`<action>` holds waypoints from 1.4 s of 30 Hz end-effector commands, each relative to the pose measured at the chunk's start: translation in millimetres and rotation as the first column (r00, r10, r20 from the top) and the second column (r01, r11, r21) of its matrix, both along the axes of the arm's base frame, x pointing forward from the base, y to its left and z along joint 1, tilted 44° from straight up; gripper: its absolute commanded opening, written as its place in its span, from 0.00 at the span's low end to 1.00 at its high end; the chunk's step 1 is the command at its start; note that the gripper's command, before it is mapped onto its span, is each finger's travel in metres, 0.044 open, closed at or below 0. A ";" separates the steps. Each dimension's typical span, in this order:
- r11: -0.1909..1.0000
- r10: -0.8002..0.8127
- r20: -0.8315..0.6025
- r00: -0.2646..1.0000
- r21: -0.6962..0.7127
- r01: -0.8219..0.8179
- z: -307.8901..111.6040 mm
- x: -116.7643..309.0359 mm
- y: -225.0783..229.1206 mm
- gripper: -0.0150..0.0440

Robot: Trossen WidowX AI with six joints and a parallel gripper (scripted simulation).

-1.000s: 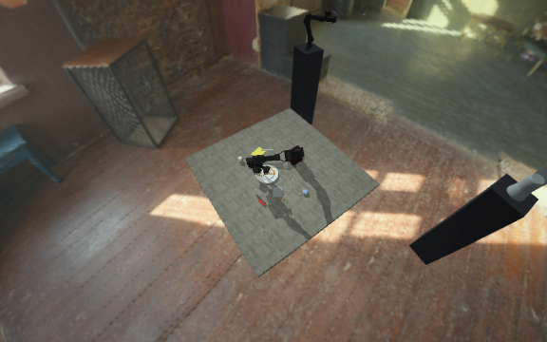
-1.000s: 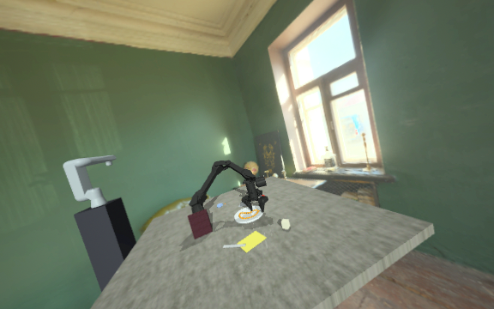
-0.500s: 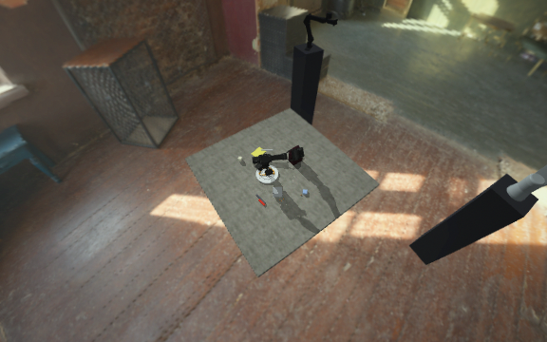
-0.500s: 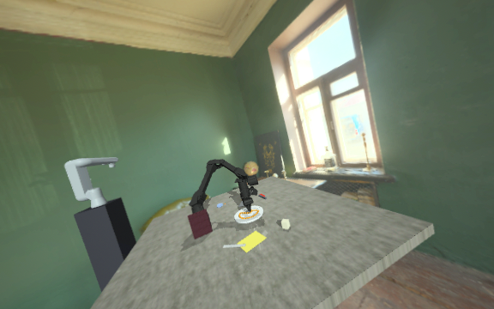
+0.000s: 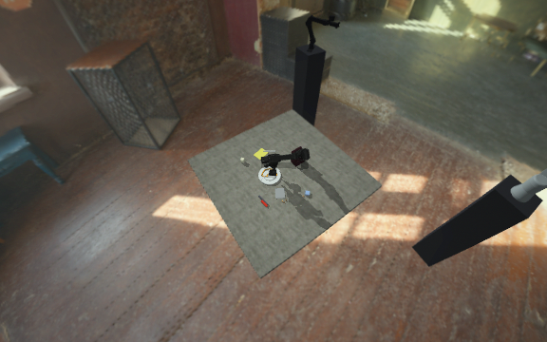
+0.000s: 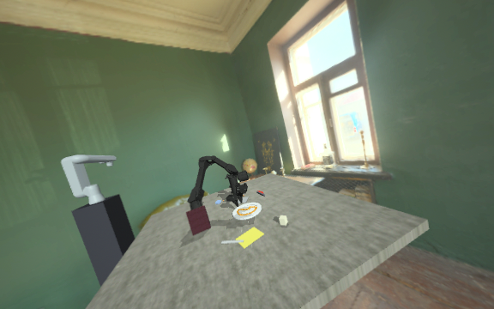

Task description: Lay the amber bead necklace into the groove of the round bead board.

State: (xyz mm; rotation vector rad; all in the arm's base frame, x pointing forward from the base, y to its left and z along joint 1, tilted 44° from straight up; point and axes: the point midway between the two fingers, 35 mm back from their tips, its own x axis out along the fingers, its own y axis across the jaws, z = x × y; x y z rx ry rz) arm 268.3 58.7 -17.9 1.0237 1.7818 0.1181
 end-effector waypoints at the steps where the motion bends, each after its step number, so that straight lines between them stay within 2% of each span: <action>1: 1.000 -0.015 -0.009 1.000 0.002 0.015 -0.4 -1.3 3.3 0.65; 5: 1.000 -0.015 -0.009 1.000 0.002 0.015 -8.9 -2.7 11.6 0.60; 6: 1.000 -0.011 -0.001 1.000 -0.003 0.011 -4.0 -0.6 5.7 0.63; 21: 1.000 -0.014 -0.006 1.000 0.001 0.014 -18.1 -3.1 19.8 0.46; 32: 1.000 -0.015 -0.009 1.000 0.004 0.015 -26.2 -5.3 28.3 0.46; 37: 1.000 -0.010 -0.001 1.000 -0.002 0.010 -24.2 -4.3 26.7 0.25; 42: 1.000 -0.010 -0.001 1.000 -0.002 0.010 -24.2 -4.3 26.7 0.25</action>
